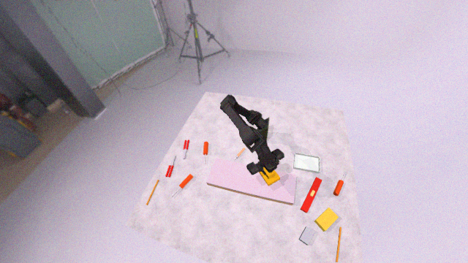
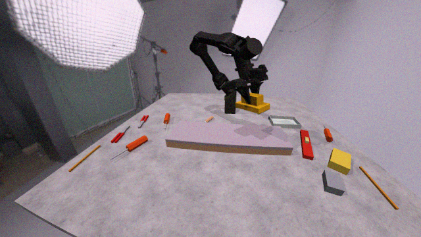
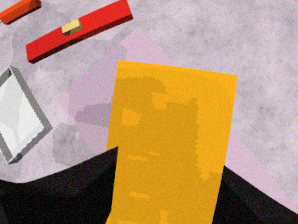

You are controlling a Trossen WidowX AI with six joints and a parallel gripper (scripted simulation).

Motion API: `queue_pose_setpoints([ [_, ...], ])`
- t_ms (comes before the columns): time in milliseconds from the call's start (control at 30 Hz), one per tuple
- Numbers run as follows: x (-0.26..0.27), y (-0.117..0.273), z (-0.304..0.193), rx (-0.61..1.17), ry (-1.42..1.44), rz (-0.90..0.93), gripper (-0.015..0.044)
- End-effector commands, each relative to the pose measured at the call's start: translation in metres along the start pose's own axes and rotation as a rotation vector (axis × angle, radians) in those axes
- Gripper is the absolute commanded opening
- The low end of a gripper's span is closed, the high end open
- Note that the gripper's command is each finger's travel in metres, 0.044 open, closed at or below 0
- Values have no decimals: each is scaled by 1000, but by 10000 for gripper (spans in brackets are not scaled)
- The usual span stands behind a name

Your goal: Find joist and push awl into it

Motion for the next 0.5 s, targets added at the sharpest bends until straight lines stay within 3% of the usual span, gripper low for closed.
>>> queue_pose_setpoints([
  [0, 37, -6, 19, -12, 99, 38, 0],
  [467, 164, -31, 42, 9, 411, 136, 0],
])
Point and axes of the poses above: the point midway between the two fingers, 35 mm back from their tips, its own y axis back along the fingers, its own x axis across the jaws, z = x × y, the point moved 2 cm from there along y, back along the fingers, and after that the axes turned 4 degrees about y, right-handed, at the moved point
